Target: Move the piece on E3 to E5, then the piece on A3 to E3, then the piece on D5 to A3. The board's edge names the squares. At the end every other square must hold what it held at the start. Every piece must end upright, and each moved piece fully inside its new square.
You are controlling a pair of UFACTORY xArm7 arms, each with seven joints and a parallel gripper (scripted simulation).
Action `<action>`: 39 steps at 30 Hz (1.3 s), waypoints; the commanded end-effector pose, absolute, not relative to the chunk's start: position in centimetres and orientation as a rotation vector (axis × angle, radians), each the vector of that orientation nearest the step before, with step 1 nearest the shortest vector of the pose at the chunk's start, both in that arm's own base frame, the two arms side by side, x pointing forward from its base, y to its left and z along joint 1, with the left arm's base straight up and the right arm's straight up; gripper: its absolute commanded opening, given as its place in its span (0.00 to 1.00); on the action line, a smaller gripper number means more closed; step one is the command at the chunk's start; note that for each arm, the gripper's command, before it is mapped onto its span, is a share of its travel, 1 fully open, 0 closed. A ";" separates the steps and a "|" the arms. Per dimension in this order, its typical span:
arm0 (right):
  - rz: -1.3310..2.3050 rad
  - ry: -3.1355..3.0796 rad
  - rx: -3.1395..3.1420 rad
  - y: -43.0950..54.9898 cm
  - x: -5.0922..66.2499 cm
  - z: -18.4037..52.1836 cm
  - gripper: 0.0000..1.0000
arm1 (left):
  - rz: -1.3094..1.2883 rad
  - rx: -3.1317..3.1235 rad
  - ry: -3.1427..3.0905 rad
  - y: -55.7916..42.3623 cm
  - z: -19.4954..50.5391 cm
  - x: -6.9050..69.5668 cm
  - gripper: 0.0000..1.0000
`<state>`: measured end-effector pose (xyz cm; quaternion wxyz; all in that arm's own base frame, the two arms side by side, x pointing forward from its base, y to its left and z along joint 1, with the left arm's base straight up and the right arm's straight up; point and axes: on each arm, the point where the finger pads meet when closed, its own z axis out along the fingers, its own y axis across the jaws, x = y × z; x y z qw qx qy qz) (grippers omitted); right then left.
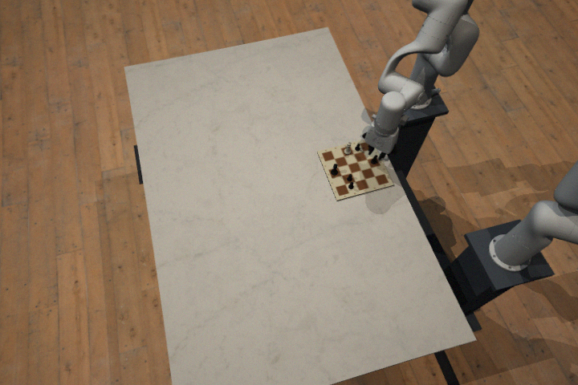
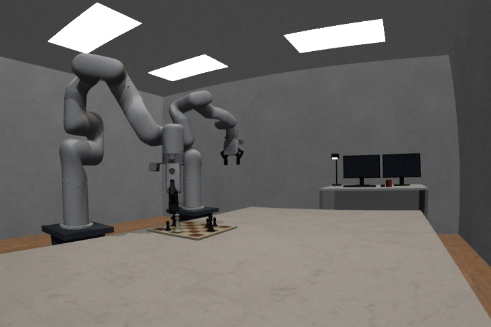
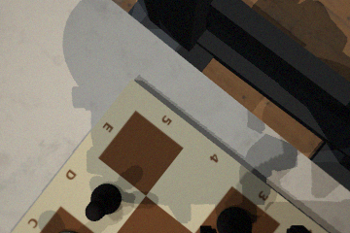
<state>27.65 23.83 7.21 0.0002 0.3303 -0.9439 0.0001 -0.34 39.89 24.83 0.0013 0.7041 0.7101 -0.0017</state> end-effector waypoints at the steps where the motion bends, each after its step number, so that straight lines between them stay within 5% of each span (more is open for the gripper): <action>1: -0.001 -2.968 1.039 23.9 27.8 7.3 0.39 | 0.000 2.212 2.231 40.0 25.0 -0.3 1.00; 39: -0.001 -2.968 1.039 23.9 27.8 4.3 0.39 | 0.000 2.212 2.231 40.0 25.0 -0.3 1.00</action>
